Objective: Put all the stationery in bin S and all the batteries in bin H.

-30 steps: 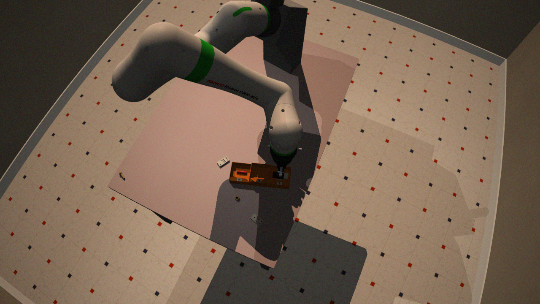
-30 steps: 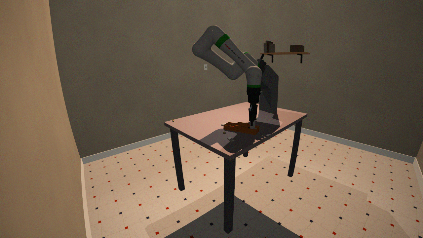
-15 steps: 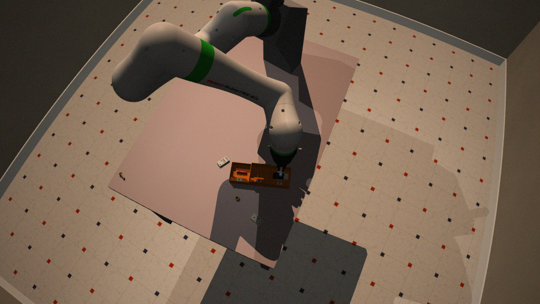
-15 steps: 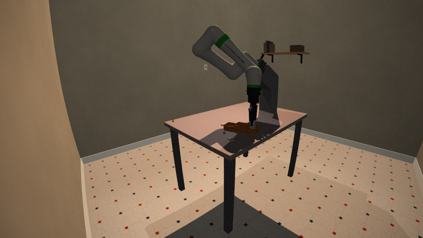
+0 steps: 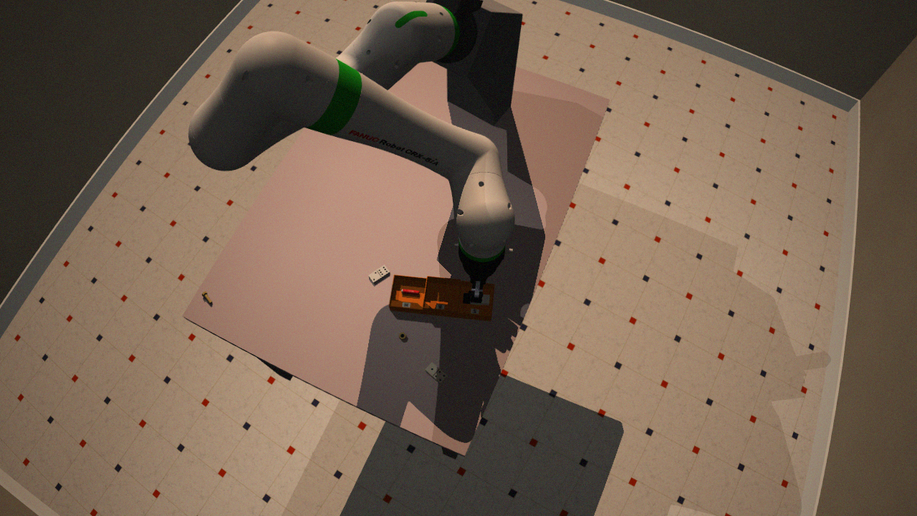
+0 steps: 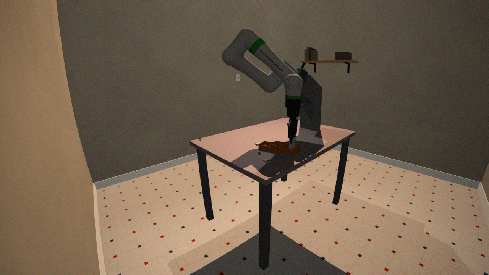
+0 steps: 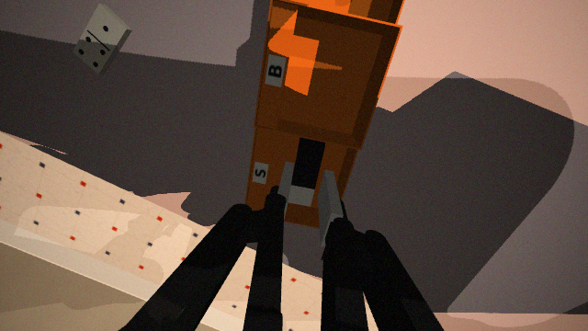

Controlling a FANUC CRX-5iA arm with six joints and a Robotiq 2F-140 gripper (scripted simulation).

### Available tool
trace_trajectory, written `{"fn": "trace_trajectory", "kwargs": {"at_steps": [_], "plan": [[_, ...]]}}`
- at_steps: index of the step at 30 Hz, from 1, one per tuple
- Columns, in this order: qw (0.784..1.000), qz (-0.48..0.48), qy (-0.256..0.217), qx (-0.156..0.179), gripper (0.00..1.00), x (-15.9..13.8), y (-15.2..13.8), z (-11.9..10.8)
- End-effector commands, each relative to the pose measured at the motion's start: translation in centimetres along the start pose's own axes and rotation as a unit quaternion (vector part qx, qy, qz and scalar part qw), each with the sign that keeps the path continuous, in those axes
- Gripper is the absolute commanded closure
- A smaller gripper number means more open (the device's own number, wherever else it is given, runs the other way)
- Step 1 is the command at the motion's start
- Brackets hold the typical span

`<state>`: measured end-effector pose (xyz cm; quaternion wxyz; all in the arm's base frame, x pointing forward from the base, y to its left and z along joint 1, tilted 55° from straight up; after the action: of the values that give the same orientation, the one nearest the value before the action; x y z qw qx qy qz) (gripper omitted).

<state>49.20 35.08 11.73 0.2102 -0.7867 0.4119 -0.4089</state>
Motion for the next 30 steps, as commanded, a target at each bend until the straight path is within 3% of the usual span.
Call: {"fn": "trace_trajectory", "kwargs": {"at_steps": [1,12,16,22,23,30], "plan": [[1.0,0.0,0.0,0.0,0.74,0.0,0.0,-0.4],[1.0,0.0,0.0,0.0,0.74,0.0,0.0,-1.9],[1.0,0.0,0.0,0.0,0.74,0.0,0.0,-3.9],[1.0,0.0,0.0,0.0,0.74,0.0,0.0,-3.9],[1.0,0.0,0.0,0.0,0.0,0.0,0.0,-4.3],[1.0,0.0,0.0,0.0,0.0,0.0,0.0,-6.3]]}}
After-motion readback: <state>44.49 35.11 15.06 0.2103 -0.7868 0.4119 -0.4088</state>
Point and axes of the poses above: the point where the finger pads meet when closed, its own z axis out along the fingers, its own y axis across the jaws, x = y × z, the point moved 1 cm from there along -z, back along the fingers, and after that the axes turned 6 degrees about -z, right-handed, at the moved point
